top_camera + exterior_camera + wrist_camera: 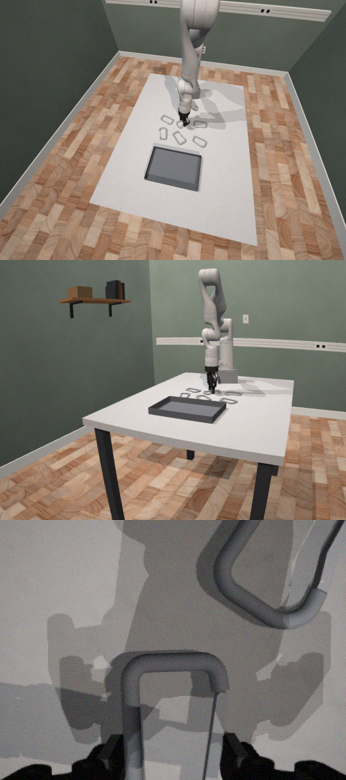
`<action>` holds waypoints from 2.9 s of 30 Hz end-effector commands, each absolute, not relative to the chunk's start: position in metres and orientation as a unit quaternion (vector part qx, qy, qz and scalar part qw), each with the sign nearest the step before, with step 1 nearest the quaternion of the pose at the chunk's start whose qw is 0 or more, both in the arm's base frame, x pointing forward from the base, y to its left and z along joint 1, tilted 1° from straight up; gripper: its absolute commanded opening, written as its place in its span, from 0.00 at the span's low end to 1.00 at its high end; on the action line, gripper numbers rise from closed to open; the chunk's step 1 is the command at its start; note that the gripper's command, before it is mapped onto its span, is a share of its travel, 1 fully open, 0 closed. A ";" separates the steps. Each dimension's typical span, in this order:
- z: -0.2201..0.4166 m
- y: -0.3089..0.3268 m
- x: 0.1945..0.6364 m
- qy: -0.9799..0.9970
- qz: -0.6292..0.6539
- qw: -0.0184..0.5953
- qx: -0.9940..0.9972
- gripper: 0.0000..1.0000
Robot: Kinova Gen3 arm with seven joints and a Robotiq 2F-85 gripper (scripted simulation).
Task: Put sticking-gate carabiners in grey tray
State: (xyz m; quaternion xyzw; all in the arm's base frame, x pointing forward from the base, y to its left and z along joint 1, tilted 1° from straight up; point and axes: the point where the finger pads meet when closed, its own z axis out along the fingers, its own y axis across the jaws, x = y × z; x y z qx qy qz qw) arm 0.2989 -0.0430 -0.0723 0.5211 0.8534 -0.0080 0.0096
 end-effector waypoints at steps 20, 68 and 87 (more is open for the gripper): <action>-0.072 -0.043 0.299 0.853 -0.008 0.010 0.521 0.55; -0.072 -0.043 0.299 0.853 -0.008 0.010 0.521 1.00; -0.072 -0.043 0.299 0.853 -0.008 0.010 0.521 1.00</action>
